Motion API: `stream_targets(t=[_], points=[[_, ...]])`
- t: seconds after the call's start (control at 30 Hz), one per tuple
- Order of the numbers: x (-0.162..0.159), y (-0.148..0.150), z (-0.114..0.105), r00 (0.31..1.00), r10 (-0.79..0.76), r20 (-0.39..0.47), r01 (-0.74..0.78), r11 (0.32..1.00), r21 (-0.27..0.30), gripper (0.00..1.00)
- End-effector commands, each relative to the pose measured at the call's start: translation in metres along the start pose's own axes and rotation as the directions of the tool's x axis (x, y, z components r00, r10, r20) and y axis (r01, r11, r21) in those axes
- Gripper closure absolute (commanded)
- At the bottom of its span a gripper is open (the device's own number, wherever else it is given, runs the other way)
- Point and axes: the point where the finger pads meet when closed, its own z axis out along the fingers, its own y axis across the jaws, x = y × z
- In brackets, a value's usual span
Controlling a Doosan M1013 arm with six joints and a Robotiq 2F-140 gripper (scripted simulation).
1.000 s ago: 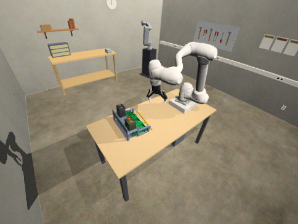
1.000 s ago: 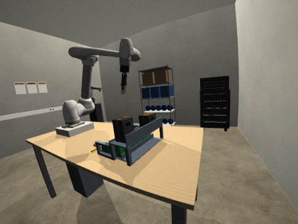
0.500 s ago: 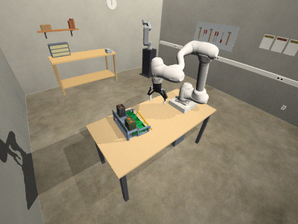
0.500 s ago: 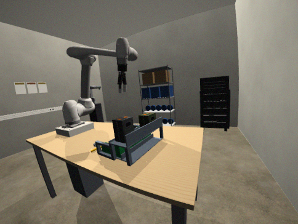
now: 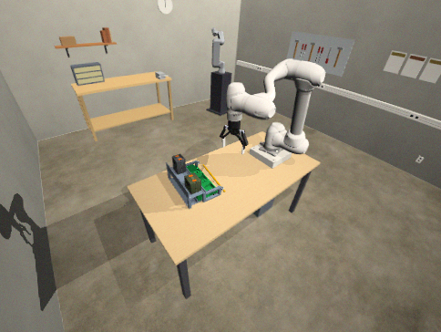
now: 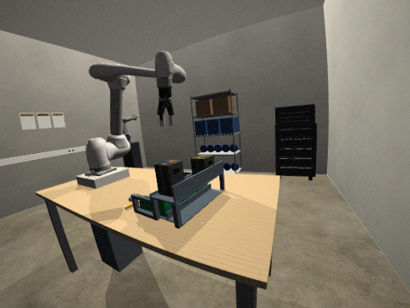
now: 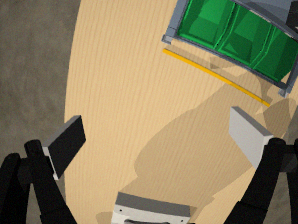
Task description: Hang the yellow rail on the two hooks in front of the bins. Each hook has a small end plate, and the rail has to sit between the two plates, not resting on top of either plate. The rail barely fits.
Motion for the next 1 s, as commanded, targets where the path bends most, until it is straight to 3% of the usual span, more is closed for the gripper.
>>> stream_targets(t=[0.0, 0.4, 0.57, 0.97], points=[[-0.009, 0.003, -0.007, 0.989, 0.131, -0.06, -0.132, 0.991, -0.008, 0.0], [-0.009, 0.003, -0.007, 0.989, 0.131, -0.06, -0.132, 0.991, -0.008, 0.0], [-0.012, 0.031, 0.034, 0.996, -0.069, -0.056, 0.068, 0.997, -0.023, 0.0], [-0.012, 0.031, 0.034, 0.996, -0.069, -0.056, 0.068, 0.997, -0.023, 0.0]])
